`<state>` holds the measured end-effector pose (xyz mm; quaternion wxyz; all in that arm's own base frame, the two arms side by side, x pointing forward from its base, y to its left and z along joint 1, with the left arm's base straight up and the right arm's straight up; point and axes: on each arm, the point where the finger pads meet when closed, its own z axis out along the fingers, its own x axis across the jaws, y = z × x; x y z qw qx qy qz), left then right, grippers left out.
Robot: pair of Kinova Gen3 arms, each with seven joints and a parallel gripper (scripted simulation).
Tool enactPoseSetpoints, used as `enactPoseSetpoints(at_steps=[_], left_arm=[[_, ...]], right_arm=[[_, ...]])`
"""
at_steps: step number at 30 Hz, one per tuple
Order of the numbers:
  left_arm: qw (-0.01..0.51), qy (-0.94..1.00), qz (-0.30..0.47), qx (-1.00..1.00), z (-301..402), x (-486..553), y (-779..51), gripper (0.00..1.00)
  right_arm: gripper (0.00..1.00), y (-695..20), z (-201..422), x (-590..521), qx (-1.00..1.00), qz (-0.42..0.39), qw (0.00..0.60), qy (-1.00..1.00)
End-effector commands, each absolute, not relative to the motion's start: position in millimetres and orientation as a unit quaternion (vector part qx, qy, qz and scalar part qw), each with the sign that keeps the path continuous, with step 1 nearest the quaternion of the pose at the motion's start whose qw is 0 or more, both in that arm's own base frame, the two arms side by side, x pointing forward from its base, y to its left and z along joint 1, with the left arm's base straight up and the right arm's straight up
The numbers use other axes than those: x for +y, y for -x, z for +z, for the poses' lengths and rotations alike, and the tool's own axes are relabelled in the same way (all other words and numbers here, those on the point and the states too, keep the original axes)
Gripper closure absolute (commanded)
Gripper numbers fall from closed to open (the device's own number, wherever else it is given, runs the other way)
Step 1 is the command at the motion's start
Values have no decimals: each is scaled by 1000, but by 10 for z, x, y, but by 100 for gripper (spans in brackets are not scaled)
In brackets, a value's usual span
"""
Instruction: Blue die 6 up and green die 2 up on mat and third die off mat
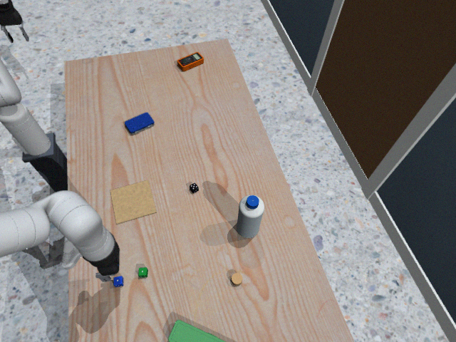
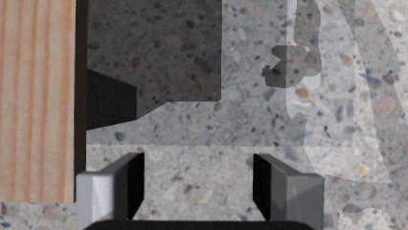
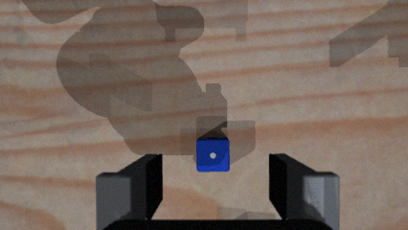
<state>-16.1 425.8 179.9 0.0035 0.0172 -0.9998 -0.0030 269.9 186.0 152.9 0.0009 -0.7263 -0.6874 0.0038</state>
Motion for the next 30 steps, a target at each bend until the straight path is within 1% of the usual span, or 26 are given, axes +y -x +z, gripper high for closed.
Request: enactPoseSetpoints(at_steps=[1,30], left_arm=[[0,-16,0,-1000,1804,4248,137,0],[0,-16,0,-1000,1804,4248,137,0]], right_arm=[[0,-2712,1532,1849,-690,0,-1,723],[0,-2705,1525,1859,-678,1,-1,735]])
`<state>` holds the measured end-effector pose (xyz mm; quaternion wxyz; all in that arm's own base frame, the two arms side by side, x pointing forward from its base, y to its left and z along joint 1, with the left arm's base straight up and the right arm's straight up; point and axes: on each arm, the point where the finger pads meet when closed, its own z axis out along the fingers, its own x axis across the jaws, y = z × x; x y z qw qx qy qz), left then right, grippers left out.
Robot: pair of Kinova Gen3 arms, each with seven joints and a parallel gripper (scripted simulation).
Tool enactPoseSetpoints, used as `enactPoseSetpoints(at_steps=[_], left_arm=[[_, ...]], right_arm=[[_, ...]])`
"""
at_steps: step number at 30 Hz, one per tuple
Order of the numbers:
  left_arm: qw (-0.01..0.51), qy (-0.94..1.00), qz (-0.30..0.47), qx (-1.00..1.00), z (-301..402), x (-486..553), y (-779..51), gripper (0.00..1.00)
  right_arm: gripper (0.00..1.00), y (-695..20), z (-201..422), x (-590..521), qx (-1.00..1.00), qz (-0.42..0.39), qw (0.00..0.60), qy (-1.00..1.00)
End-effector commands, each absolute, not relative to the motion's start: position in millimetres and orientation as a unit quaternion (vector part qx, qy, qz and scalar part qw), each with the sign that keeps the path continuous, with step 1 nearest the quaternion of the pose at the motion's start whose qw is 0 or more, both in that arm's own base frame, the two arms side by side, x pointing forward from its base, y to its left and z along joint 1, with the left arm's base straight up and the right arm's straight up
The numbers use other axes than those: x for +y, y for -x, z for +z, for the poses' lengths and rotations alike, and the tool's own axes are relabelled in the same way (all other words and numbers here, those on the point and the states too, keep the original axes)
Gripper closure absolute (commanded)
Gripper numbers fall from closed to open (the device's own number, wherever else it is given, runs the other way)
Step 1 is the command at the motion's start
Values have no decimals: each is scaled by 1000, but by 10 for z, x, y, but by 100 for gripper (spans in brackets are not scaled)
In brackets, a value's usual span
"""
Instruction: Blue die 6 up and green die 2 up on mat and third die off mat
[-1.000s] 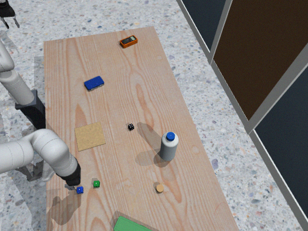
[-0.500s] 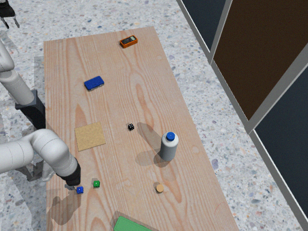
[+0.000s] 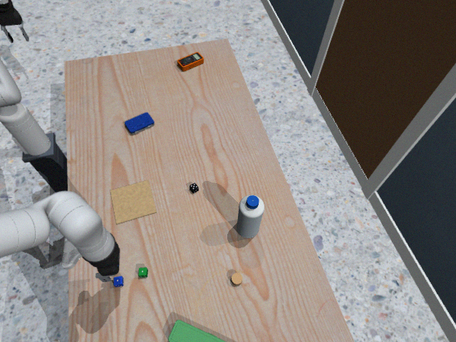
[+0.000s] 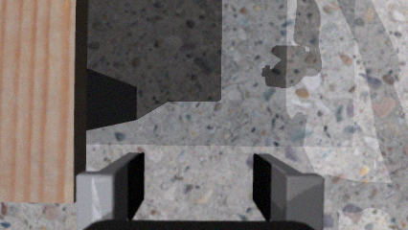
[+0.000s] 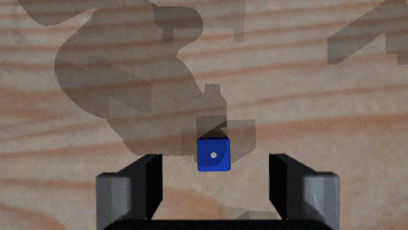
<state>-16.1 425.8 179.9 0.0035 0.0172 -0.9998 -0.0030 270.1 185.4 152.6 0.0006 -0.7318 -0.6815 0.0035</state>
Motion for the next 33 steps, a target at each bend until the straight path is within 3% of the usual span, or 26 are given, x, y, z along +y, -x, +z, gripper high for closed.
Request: enactPoseSetpoints(at_steps=[1,33], left_arm=[[0,-16,0,-1000,1804,4248,137,0],[0,-16,0,-1000,1804,4248,137,0]], right_arm=[[0,-2704,1523,1861,-676,1,0,737],[0,-2630,1409,2002,-467,7,4,884]])
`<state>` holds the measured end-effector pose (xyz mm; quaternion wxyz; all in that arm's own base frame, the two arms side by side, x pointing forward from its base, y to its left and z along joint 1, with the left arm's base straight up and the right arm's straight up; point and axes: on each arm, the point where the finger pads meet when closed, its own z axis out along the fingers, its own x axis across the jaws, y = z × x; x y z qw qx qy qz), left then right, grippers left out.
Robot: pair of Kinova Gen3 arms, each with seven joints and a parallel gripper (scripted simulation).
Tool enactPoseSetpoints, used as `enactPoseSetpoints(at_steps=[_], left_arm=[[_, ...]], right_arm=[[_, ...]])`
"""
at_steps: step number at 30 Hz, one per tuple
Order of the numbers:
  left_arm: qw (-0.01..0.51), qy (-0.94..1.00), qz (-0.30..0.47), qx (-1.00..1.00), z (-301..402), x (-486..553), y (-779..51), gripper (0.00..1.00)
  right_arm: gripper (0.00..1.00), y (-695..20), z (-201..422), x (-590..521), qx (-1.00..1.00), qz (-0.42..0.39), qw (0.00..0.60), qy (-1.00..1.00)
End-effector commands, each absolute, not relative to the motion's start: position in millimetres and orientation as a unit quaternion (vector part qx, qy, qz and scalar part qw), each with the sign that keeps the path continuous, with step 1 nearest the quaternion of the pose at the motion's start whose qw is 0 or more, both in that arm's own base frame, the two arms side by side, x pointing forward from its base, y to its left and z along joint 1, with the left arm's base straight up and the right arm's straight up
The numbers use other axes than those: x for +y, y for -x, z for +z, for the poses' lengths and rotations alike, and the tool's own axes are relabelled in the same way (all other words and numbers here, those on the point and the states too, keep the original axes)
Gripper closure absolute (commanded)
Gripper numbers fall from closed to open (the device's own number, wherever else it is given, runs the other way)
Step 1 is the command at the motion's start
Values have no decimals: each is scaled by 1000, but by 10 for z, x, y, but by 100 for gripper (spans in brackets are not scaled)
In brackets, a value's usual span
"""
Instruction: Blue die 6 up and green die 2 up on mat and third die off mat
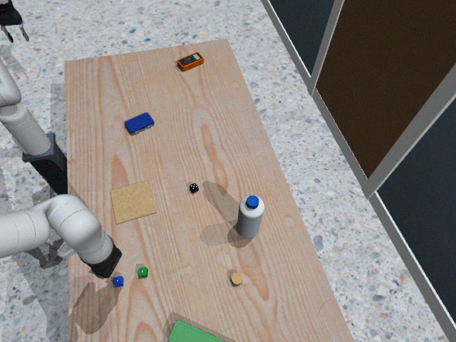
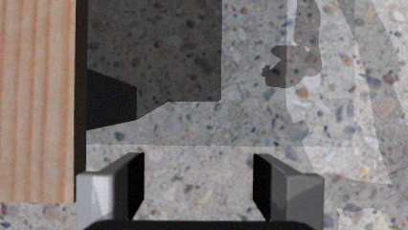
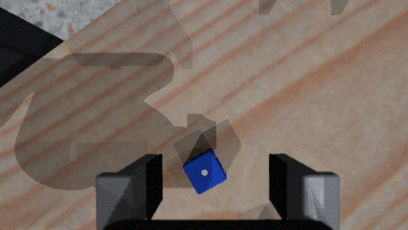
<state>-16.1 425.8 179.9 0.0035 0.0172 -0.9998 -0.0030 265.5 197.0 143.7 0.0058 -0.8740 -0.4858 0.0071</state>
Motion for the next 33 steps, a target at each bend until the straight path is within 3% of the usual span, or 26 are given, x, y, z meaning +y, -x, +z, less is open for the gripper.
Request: enactPoseSetpoints(at_steps=[1,33], left_arm=[[0,-16,0,-1000,1804,4248,137,0],[0,-16,0,-1000,1804,4248,137,0]], right_arm=[[0,-2630,1409,2002,-467,7,4,884],[0,-2664,1201,2126,58,15,0,998]])
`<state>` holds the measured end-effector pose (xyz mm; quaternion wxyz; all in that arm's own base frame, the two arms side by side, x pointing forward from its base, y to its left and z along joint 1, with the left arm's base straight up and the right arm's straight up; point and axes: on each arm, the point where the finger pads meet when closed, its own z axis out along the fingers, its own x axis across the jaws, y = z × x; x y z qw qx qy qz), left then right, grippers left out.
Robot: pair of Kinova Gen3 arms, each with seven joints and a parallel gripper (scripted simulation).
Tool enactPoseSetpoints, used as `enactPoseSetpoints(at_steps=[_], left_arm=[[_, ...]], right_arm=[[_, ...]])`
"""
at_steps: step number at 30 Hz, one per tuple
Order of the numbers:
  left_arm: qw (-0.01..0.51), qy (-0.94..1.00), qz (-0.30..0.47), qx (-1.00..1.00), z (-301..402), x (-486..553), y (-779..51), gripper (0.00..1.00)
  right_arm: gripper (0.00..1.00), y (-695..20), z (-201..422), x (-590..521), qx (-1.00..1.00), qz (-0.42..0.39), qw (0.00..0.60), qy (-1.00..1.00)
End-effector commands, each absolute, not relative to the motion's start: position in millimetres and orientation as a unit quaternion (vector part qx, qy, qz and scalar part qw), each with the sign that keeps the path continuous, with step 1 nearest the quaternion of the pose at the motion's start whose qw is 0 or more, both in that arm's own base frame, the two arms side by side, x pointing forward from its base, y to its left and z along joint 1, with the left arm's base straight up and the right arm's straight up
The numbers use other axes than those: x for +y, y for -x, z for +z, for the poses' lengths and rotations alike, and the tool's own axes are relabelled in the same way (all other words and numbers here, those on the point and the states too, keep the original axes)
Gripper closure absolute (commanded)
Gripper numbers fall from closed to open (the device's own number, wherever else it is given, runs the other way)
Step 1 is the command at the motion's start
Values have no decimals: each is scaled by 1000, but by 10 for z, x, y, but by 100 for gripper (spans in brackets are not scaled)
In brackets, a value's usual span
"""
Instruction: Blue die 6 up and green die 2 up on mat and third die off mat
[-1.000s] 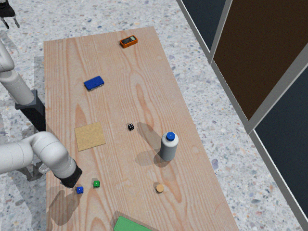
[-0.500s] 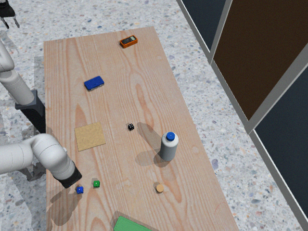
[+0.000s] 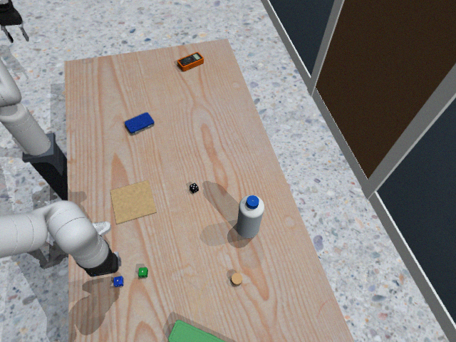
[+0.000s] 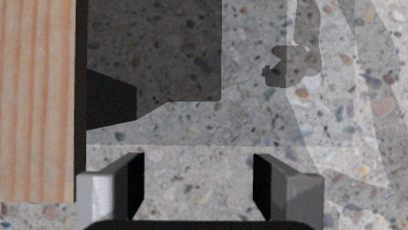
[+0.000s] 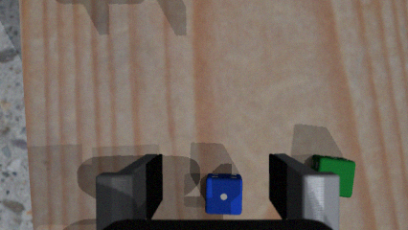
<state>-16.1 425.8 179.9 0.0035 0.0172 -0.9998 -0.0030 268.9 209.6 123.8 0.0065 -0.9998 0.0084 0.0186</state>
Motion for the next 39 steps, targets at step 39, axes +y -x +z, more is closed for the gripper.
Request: enactPoseSetpoints(at_steps=[39], left_arm=[[0,-16,0,-1000,1804,4248,137,0]], right_arm=[[0,-2731,1051,1940,582,5,-3,813]])
